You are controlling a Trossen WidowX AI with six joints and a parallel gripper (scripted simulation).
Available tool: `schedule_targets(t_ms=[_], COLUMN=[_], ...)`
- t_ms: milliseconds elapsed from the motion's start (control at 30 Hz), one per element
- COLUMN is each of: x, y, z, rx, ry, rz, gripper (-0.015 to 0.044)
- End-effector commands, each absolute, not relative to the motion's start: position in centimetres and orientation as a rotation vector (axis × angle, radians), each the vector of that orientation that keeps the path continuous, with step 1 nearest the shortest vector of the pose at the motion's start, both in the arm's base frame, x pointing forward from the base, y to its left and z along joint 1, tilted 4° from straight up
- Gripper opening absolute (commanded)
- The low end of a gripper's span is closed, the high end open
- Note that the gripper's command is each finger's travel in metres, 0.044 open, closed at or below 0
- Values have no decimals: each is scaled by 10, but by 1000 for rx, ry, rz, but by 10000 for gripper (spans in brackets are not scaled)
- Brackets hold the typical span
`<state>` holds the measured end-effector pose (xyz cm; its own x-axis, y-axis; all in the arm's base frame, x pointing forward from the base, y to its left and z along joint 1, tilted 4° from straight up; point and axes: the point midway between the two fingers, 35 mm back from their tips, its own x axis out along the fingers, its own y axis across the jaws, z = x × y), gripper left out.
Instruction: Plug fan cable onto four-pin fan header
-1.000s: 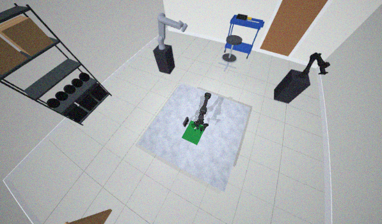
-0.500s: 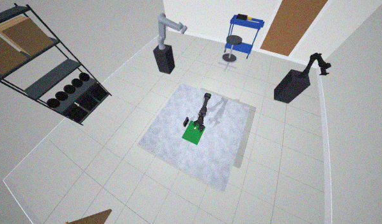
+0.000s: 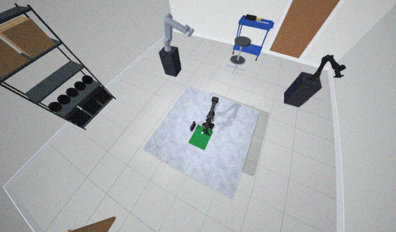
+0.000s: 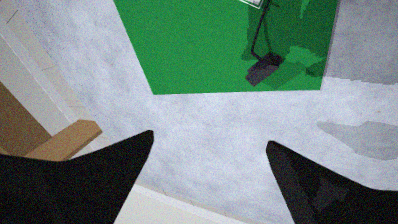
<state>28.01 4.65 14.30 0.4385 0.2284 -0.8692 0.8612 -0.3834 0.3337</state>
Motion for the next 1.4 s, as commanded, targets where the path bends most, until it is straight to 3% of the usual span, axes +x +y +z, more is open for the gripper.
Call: schedule_targets(t_ms=[0, 567, 833, 1367], x=[249, 249, 252, 254], y=[41, 41, 45, 46], z=[113, 113, 53, 34], rx=[2225, 2225, 2225, 2225], ry=[678, 678, 678, 678], rz=[-1610, -1610, -1611, -1611], gripper=[440, 440, 440, 440])
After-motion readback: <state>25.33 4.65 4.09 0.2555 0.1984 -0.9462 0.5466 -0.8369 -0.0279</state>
